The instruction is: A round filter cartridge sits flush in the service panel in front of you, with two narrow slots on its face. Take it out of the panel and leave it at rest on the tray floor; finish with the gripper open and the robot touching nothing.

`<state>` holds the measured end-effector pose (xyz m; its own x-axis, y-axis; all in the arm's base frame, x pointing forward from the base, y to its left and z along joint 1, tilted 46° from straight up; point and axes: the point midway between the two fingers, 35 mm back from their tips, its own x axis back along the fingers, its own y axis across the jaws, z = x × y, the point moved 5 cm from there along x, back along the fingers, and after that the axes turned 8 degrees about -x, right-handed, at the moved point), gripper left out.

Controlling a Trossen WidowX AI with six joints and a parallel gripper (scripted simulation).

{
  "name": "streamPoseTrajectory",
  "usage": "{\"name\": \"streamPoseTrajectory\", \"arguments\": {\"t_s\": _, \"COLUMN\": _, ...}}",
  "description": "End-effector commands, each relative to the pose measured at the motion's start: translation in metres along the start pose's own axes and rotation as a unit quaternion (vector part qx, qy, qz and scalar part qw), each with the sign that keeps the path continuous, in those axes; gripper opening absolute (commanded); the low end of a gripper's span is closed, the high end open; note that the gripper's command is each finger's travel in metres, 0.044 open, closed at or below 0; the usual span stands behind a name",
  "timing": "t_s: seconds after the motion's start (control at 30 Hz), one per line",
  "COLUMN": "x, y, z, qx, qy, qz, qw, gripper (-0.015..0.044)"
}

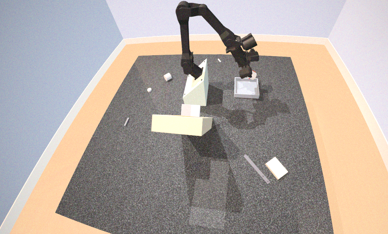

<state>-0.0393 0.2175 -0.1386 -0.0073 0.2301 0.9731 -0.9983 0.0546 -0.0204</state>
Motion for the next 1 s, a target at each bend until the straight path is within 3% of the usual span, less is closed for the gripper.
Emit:
{"name": "streamPoseTrajectory", "arguments": {"t_s": 0.0, "x": -0.013, "y": 0.013, "z": 0.016, "qx": 0.036, "qy": 0.007, "qz": -0.021, "qw": 0.999, "gripper": 0.0}}
{"name": "streamPoseTrajectory", "arguments": {"t_s": 0.97, "x": -0.086, "y": 0.015, "z": 0.065, "qx": 0.06, "qy": 0.011, "qz": -0.035, "qw": 0.997, "gripper": 0.0}}
